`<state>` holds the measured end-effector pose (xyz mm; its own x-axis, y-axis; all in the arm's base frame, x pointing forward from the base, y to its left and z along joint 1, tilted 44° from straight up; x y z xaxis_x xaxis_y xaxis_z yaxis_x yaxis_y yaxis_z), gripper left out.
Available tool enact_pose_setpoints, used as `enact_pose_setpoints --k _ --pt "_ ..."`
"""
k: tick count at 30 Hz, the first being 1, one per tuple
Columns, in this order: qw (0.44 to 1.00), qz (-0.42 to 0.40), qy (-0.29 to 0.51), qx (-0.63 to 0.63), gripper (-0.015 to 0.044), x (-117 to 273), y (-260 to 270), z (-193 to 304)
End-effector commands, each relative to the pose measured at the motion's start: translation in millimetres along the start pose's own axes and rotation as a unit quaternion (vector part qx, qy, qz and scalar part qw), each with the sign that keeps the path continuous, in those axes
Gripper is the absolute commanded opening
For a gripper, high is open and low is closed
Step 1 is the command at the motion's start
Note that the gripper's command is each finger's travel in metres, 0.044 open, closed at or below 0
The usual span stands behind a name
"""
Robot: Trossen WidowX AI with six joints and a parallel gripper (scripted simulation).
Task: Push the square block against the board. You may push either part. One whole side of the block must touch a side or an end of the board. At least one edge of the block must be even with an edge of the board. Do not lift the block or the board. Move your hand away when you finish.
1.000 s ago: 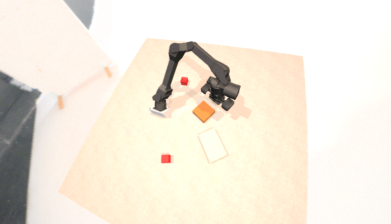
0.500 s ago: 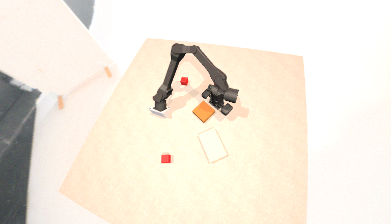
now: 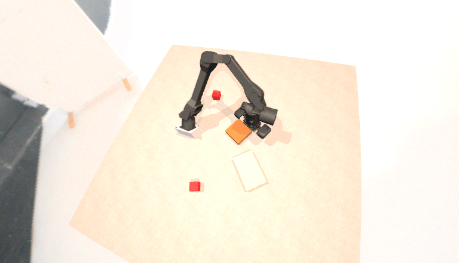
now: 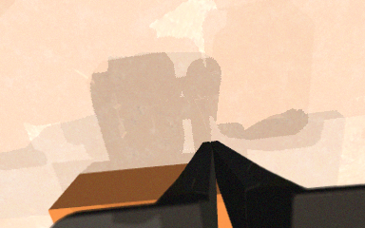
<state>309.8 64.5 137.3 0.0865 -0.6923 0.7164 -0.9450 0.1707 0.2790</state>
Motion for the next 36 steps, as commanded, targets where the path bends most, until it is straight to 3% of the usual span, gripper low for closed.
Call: enact_pose_setpoints --k 1,36 --pt "1.0 -0.002 0.003 -0.001 0.0 -1.9 -0.3 6.9" --pt "1.0 -0.002 0.005 -0.002 0.0 -1.4 0.1 56.6"
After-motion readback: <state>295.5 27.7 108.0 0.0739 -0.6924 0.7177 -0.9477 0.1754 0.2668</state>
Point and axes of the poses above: the point midway between the two fingers, 35 mm back from their tips, its own x axis back along the fingers, its own y axis across the jaws, z = x × y, the point moved 9 cm from there along x, back along the fingers, and after that the axes turned 1 degree about x, right-handed, at the moved point
